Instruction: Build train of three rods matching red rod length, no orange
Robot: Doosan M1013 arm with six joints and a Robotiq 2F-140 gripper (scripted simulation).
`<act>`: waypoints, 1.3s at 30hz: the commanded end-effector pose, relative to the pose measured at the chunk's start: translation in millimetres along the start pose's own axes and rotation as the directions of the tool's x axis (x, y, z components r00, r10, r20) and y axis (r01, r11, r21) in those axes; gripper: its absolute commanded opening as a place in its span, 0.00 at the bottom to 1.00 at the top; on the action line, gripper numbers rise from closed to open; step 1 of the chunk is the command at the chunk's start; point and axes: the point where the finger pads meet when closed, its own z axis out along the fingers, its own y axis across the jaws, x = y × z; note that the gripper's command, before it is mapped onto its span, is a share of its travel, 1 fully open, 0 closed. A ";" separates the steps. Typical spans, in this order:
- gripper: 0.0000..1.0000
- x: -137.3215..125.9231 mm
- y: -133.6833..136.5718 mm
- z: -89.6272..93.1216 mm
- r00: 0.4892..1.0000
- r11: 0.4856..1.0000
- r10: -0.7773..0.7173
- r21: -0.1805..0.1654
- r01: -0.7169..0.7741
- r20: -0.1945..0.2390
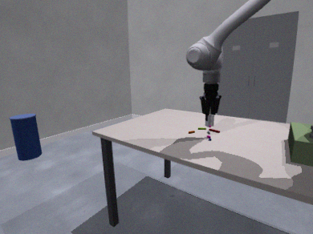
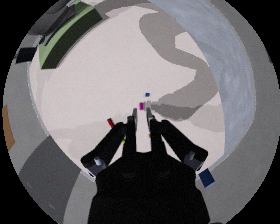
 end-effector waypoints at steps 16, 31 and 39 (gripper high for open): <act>0.15 -0.1 -0.1 14.9 1.000 1.000 0.000 -0.001 0.000 0.000; 0.15 -0.2 -0.3 35.3 1.000 1.000 0.000 -0.001 0.000 0.000; 0.15 -0.3 -0.3 43.1 1.000 1.000 0.000 -0.001 0.000 0.000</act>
